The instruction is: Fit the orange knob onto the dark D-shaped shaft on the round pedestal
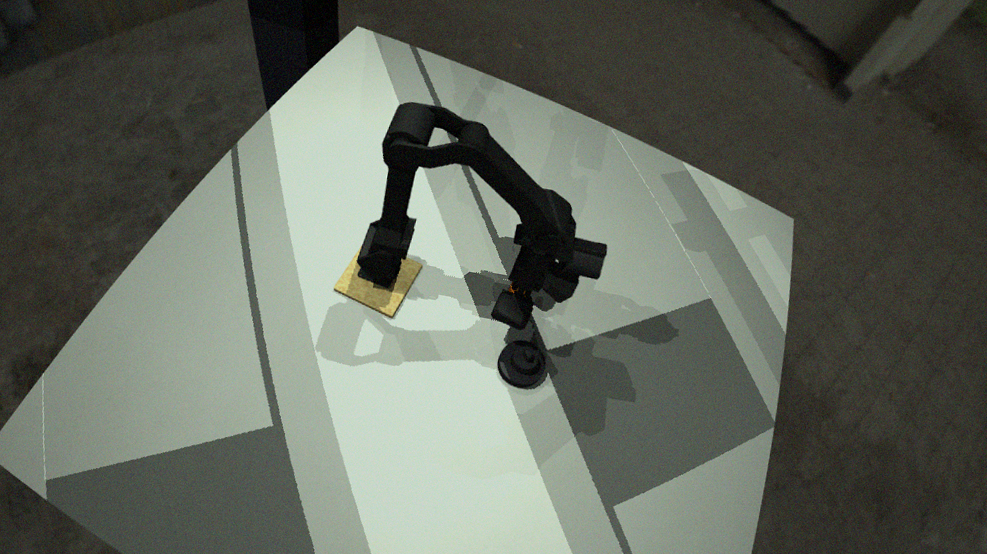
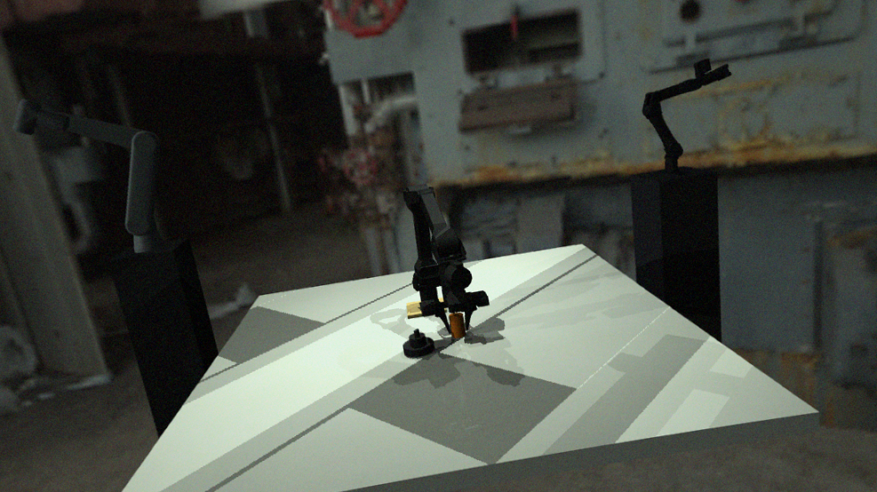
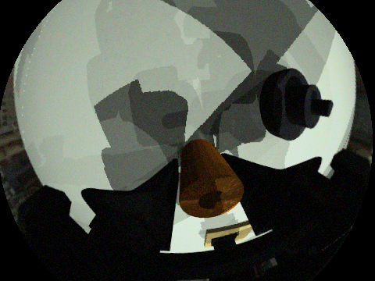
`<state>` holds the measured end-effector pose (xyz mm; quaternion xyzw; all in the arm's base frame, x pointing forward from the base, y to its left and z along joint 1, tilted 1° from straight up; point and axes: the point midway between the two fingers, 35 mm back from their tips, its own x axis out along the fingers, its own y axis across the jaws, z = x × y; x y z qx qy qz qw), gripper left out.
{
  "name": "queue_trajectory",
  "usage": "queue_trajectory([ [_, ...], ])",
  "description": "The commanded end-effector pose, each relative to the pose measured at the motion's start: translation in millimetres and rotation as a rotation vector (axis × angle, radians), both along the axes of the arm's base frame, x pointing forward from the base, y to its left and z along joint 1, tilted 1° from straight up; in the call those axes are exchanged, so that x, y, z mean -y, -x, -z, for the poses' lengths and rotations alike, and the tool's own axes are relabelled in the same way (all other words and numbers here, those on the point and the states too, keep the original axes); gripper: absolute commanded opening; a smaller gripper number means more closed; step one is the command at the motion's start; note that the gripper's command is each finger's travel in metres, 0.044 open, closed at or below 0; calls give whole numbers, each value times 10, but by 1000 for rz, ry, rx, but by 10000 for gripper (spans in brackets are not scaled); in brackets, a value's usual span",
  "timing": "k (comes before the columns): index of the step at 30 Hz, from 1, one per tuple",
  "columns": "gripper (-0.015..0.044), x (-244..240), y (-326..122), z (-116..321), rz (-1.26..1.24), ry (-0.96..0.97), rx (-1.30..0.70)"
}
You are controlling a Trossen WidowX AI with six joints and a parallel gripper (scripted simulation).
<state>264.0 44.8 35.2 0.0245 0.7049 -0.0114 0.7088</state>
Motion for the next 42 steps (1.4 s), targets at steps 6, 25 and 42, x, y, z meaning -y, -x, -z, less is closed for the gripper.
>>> queue_trajectory([
  [6,111,8,5,12,5,5,-2],
  [25,0,29,-147,-772,0,12,25],
  [42,0,54,-67,-1391,5,6,-1],
])
